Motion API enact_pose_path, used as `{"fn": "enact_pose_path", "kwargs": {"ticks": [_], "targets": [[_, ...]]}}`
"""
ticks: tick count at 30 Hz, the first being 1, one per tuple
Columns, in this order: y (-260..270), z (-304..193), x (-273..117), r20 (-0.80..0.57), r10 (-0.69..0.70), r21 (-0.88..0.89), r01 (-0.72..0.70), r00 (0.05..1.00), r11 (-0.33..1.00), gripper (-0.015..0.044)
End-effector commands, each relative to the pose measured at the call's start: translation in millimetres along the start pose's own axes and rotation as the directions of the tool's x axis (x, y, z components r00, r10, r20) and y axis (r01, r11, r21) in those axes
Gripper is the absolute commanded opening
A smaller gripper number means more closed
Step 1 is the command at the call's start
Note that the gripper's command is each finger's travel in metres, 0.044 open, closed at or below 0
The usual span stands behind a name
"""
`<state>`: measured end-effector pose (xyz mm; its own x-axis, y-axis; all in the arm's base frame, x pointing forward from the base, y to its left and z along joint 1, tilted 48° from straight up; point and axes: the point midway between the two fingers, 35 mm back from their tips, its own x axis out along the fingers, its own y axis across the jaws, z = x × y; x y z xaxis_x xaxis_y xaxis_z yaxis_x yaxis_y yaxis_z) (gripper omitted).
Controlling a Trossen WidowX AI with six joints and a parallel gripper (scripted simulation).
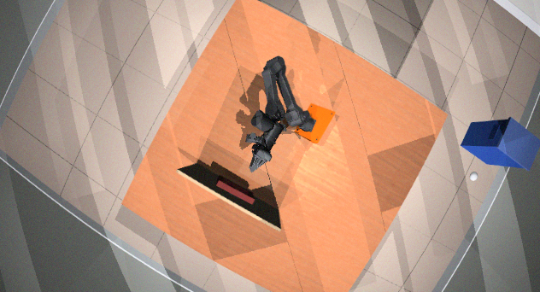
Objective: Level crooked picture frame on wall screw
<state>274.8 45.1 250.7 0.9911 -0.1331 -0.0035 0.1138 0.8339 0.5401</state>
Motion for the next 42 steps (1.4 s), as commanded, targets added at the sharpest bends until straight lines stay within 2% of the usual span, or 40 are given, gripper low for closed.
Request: {"fn": "enact_pose_path", "kwargs": {"ticks": [1, 33, 42], "targets": [[-1, -2, 0, -0.005, 0.001, 0.003, -0.001, 1.0, 1.0, 0.026], [-1, 0, 0, 0.0, 0.0, 0.0, 0.0, 1.0, 1.0, 0.026], [-60, 0, 2, -0.002, 0.003, 0.002, -0.003, 1.0, 1.0, 0.026]]}}
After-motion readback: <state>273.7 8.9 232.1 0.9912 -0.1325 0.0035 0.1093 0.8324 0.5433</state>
